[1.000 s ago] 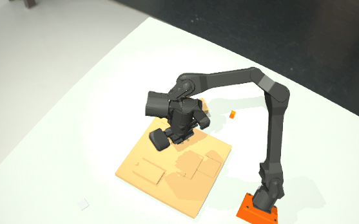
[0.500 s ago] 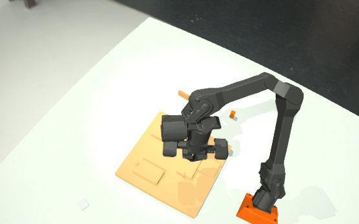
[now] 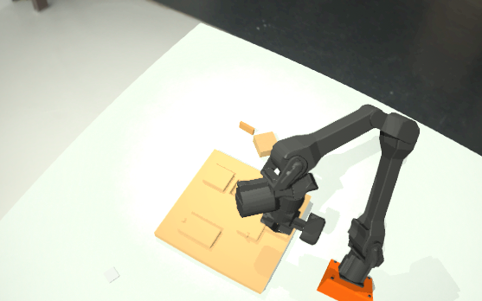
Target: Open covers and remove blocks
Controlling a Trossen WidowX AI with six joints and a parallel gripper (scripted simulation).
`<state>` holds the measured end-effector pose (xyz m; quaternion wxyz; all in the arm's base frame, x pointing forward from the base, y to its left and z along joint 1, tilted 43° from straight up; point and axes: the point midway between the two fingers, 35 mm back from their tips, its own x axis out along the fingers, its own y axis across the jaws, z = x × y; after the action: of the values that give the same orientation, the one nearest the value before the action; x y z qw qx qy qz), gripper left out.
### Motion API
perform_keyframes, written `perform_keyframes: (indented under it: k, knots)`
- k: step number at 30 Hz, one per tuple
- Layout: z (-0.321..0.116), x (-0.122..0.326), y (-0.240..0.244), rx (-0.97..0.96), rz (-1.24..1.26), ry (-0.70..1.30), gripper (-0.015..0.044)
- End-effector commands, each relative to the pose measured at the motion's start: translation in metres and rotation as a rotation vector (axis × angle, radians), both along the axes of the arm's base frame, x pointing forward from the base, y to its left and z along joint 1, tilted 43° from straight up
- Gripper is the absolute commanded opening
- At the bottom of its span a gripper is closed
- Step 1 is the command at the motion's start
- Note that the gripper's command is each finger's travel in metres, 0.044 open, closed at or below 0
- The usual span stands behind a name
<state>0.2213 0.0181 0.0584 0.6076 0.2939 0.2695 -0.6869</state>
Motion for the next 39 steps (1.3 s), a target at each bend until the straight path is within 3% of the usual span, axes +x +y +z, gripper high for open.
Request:
perform_keyframes:
  k: [1,39]
  knots:
    - [0.000,-0.003,0.001,0.004,-0.019,-0.019,0.0000]
    - [-0.015,-0.003,-0.012,0.005,-0.019,-0.020,0.0000]
